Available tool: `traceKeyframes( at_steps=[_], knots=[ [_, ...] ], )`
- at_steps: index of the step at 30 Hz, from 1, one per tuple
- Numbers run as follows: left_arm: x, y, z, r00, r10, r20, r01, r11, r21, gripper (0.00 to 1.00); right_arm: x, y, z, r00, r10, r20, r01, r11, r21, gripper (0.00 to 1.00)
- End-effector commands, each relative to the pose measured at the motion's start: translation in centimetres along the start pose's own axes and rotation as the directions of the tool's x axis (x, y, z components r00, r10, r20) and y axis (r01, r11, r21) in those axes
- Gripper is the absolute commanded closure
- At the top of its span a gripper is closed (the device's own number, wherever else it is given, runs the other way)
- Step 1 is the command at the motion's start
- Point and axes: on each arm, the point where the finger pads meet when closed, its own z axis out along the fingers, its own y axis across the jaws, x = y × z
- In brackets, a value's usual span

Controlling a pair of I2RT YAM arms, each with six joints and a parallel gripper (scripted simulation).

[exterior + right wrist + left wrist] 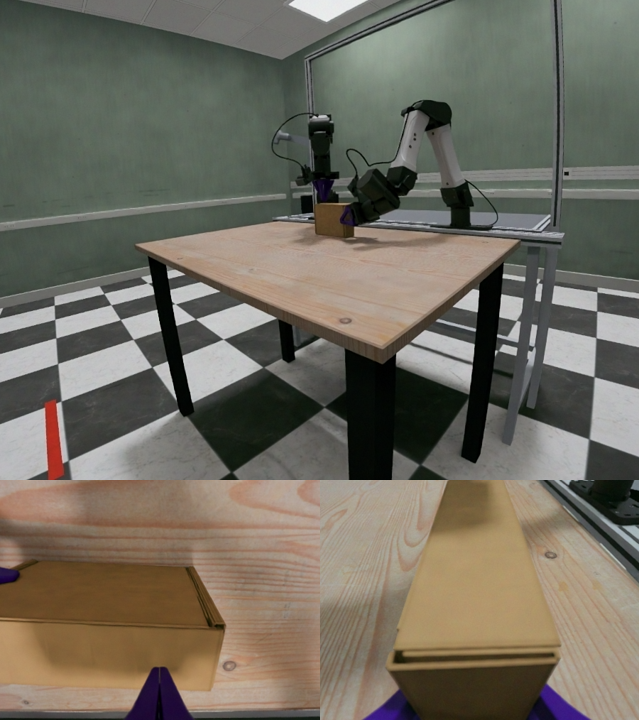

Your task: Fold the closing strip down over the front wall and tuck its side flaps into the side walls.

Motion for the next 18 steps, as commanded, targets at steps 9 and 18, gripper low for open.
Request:
traceKeyframes(
  at_steps=[9,18],
  knots=[
    [1.16,-0.06,-0.04,0.999,-0.032,-0.014,0.032,0.999,-0.01,0.55,-0.14,0.13,-2.23,1.0,-0.007,0.013,0.007,1.0,-0.021,0.99],
    [1.16,-0.06,-0.04,0.999,-0.032,-0.014,0.032,0.999,-0.01,0.55,-0.11,0.15,-2.67,1.0,-0.008,0.003,0.008,1.0,-0.012,0.99]
  ],
)
